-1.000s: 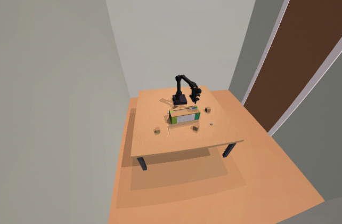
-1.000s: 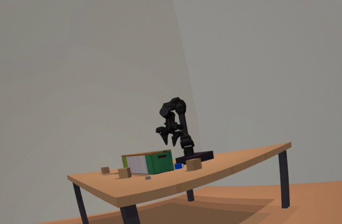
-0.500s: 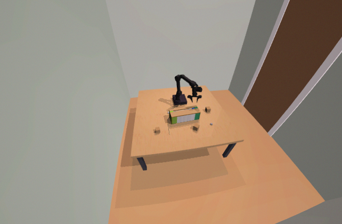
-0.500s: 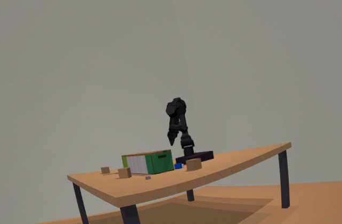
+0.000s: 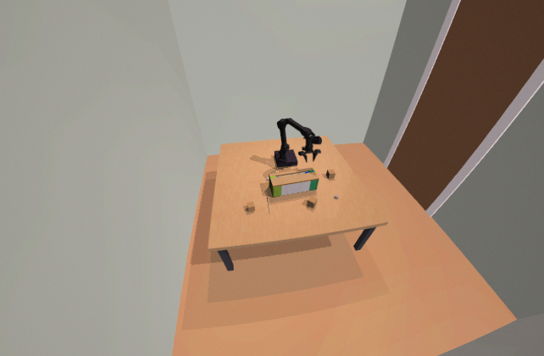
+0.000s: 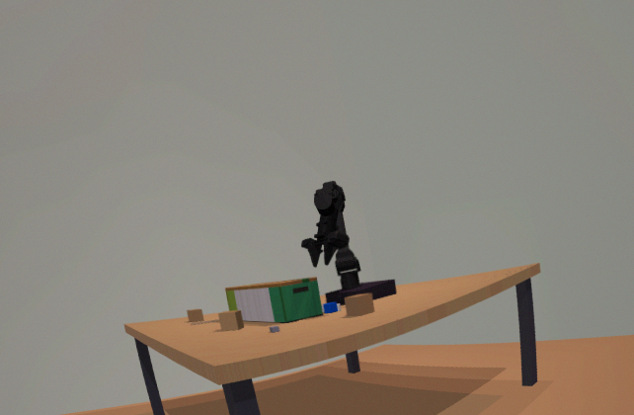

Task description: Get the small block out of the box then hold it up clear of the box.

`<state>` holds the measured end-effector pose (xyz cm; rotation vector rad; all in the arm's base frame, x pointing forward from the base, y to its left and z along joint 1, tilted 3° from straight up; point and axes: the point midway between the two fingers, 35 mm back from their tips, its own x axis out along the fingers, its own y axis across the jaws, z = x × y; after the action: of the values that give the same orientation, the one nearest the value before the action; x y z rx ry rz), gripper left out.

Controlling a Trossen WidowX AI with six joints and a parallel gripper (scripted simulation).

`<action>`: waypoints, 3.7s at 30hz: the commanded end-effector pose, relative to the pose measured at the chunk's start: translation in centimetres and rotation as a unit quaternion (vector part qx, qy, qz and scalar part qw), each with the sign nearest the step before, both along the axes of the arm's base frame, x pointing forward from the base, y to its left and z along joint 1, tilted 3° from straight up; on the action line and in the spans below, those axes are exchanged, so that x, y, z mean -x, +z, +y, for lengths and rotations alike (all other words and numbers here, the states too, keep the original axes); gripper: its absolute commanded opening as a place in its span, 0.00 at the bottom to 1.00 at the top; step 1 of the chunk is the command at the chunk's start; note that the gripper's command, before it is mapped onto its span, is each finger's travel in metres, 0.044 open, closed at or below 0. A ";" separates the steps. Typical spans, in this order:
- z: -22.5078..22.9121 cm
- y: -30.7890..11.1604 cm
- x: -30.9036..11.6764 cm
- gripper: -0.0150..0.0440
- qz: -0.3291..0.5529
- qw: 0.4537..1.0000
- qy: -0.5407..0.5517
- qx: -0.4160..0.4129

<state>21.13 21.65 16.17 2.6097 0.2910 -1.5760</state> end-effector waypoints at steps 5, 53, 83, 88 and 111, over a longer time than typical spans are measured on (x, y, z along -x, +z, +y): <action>0.3 -6.1 -0.8 0.74 -0.005 1.000 0.007 0.004; 0.5 -15.3 -1.0 0.74 -0.005 1.000 0.007 0.004; 0.2 -9.1 -0.6 0.25 -0.004 1.000 0.007 0.005; 0.0 -8.5 -0.6 0.25 -0.004 1.000 0.019 0.005; -5.3 -0.2 1.4 0.25 -0.044 0.977 0.210 0.003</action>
<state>20.20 16.97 14.70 2.4117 0.7074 -1.3633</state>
